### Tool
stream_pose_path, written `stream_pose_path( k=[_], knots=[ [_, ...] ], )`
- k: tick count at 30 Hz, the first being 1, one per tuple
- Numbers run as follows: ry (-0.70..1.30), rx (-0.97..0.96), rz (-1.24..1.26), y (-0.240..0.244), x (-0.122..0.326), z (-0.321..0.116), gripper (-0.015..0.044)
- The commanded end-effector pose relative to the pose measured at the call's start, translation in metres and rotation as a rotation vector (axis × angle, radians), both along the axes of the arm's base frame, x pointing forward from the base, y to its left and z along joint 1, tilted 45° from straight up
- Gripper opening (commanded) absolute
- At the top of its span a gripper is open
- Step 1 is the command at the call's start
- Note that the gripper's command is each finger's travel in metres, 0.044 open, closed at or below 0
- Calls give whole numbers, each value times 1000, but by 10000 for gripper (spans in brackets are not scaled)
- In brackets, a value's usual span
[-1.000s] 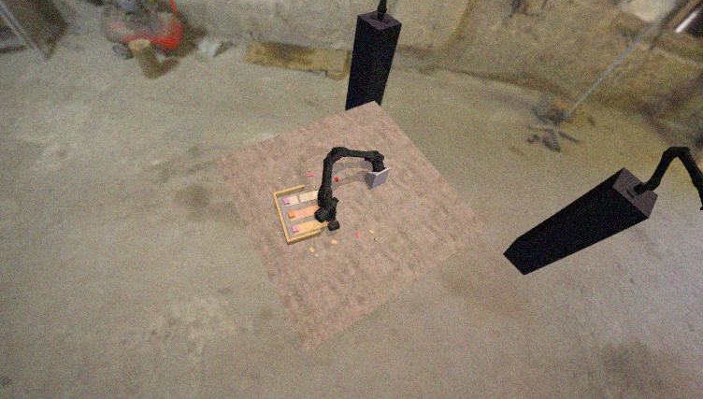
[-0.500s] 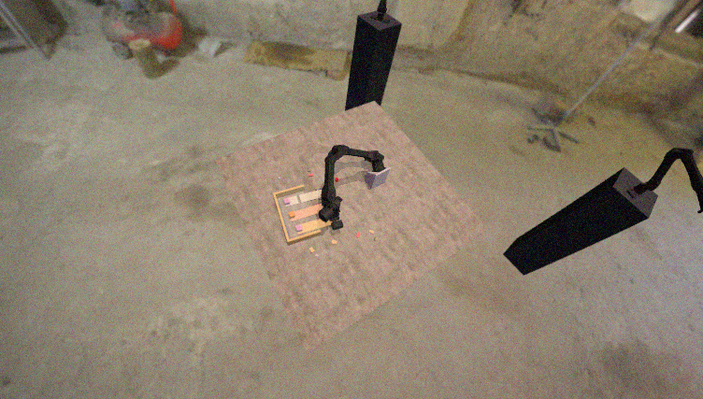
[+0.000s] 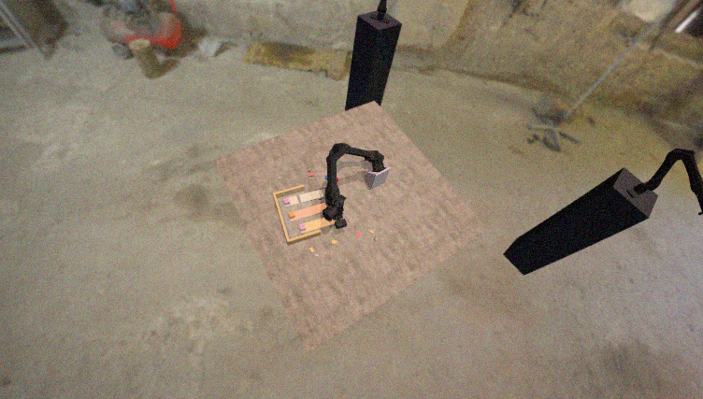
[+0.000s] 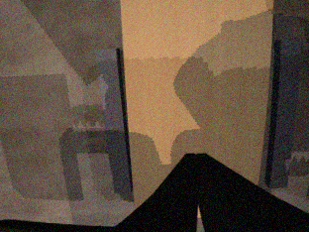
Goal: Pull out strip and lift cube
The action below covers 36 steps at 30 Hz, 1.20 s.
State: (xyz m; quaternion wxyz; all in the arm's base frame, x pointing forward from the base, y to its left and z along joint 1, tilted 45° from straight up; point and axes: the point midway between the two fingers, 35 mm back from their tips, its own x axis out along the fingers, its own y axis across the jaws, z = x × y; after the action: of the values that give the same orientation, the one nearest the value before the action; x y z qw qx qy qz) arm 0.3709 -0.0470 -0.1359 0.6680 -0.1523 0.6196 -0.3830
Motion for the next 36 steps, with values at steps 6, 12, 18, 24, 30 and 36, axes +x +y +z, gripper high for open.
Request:
stream_pose_path(
  k=[6,12,18,24,30,36],
  knots=[
    [23,3,-14,0,-22,-6,0],
    [23,3,-14,2,-31,-8,0],
    [23,3,-14,4,-39,-10,0],
    [24,4,-14,7,-48,-11,0],
    [24,4,-14,9,-56,-12,0],
    [25,4,-14,11,-64,-14,0]
  ],
)
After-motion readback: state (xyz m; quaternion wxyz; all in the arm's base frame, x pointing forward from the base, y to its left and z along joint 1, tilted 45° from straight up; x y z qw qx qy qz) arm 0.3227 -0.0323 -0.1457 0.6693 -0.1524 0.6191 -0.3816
